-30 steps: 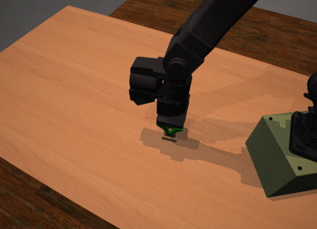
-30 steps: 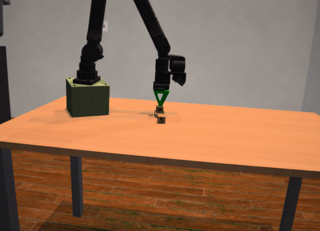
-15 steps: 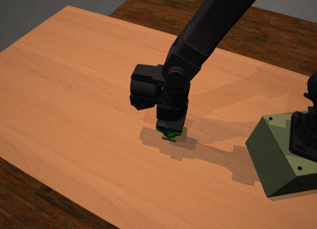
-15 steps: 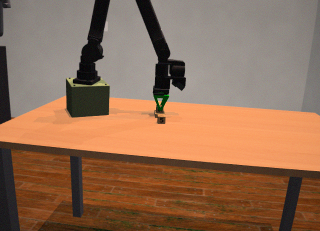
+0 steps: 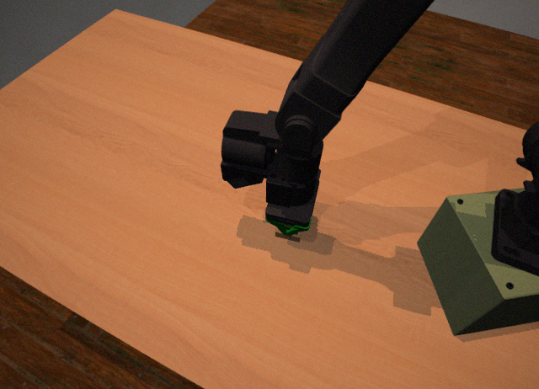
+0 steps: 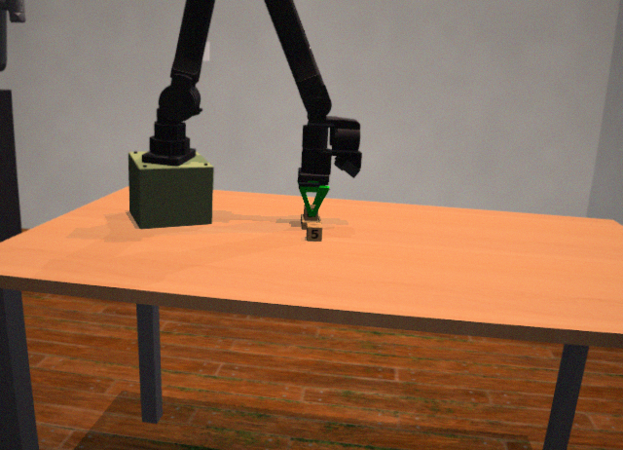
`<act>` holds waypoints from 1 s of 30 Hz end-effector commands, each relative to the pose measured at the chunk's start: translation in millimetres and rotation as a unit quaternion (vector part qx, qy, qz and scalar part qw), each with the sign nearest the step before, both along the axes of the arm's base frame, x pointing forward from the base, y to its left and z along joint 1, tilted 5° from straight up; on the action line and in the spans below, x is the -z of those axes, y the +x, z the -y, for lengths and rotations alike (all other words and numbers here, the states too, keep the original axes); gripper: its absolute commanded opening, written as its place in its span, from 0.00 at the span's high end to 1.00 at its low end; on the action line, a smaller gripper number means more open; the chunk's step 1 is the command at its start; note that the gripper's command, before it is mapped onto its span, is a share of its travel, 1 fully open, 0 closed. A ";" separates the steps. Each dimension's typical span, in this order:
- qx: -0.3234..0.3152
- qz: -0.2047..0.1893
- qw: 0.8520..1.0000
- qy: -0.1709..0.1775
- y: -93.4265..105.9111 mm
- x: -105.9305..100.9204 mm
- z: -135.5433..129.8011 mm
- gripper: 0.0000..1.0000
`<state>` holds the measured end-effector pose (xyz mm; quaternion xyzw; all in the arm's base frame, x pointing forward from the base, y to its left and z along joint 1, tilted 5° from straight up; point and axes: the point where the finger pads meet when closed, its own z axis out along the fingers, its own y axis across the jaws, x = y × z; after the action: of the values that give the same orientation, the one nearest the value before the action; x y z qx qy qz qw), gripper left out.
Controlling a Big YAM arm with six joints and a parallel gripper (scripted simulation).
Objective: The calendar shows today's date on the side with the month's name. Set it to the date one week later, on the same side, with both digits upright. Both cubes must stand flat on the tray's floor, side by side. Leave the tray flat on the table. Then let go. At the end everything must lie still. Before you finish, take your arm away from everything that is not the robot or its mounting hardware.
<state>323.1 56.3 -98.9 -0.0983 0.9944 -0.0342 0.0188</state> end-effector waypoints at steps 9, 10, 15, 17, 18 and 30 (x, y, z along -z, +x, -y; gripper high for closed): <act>-0.002 0.005 1.000 -0.001 3.4 3.6 3.1 0.54; -0.002 0.005 1.000 -0.001 3.4 3.6 3.1 0.54; -0.002 0.005 1.000 -0.001 3.4 3.6 3.1 0.54; -0.002 0.005 1.000 -0.001 3.4 3.6 3.1 0.54; -0.002 0.005 1.000 -0.001 3.4 3.6 3.1 0.54; -0.002 0.005 1.000 -0.001 3.4 3.6 3.1 0.73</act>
<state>323.1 56.3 -99.0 -0.0984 0.9944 -0.0343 0.0188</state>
